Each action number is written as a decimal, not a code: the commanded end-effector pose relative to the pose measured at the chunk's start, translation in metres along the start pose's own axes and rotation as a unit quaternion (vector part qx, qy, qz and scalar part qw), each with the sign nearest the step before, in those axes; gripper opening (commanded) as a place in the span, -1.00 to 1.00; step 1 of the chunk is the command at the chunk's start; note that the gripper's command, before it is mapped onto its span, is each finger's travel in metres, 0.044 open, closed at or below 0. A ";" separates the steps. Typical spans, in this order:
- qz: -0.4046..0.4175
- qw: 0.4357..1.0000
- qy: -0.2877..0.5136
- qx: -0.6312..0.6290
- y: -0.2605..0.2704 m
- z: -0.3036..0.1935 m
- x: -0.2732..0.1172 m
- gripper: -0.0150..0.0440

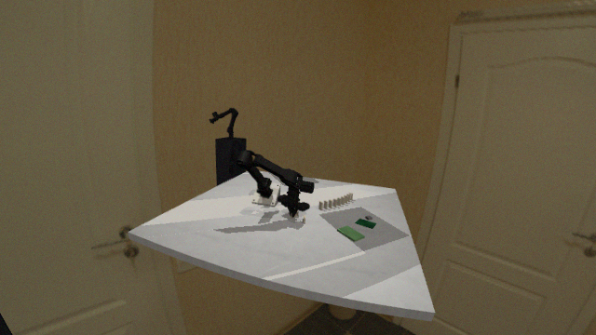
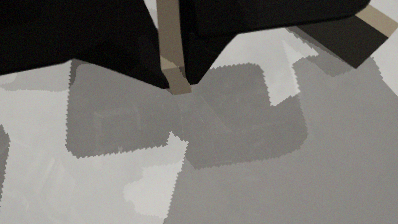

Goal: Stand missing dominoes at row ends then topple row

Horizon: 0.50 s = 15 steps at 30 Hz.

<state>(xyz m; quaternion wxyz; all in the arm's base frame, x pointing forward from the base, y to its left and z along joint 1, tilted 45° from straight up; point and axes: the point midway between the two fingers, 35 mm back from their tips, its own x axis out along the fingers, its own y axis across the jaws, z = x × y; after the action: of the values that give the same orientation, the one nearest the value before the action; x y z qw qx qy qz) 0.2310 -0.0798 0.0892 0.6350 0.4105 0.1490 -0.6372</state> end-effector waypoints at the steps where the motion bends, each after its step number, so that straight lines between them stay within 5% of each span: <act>1: 0.001 1.000 -0.001 -0.002 0.000 0.000 -0.002 -0.41; 10: -0.001 1.000 0.000 -0.003 0.000 0.002 -0.106 -0.41; 15: -0.001 1.000 0.000 -0.003 0.000 0.002 -0.114 -0.41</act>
<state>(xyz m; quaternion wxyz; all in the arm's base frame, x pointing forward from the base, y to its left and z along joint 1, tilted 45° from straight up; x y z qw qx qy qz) 0.2184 -0.0113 0.1624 0.6376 0.4110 0.1518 -0.6337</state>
